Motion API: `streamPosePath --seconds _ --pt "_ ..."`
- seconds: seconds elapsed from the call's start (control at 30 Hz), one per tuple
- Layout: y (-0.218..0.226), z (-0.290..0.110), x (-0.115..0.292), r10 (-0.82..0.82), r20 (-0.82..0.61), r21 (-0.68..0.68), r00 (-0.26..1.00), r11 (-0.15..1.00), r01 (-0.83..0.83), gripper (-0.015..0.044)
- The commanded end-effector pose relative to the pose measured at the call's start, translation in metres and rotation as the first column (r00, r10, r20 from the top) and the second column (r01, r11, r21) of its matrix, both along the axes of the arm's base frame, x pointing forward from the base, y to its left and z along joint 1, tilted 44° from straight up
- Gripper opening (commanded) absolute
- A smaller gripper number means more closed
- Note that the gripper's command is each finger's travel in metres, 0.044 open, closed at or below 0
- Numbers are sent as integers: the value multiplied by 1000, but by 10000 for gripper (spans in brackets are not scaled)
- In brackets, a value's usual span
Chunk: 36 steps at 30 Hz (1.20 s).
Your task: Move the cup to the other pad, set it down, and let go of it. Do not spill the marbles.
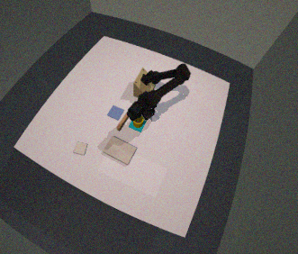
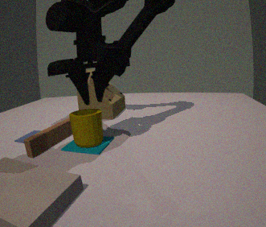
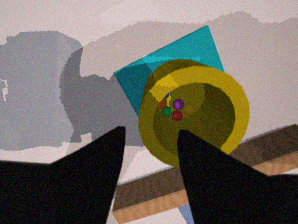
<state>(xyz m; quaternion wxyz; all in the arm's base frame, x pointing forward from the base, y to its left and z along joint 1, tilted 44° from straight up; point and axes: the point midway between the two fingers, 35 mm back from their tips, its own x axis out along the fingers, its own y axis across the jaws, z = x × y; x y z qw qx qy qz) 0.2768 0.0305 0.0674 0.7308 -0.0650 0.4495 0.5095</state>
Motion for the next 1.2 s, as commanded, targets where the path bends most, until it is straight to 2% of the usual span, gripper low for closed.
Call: streamPosePath --seconds 0.0,0.03,0.4,0.93,1.17 --pt "-4 4 0 3 5 -6 1000 1000 -3 147" --pt "-4 4 -1 3 5 -5 1000 1000 -3 147" --pt "-5 4 -1 0 0 0 1000 1000 0 435" --pt "-45 46 -5 3 4 -7 1000 1000 -3 440" --pt "-43 44 -5 -3 3 -2 1000 1000 3 440"
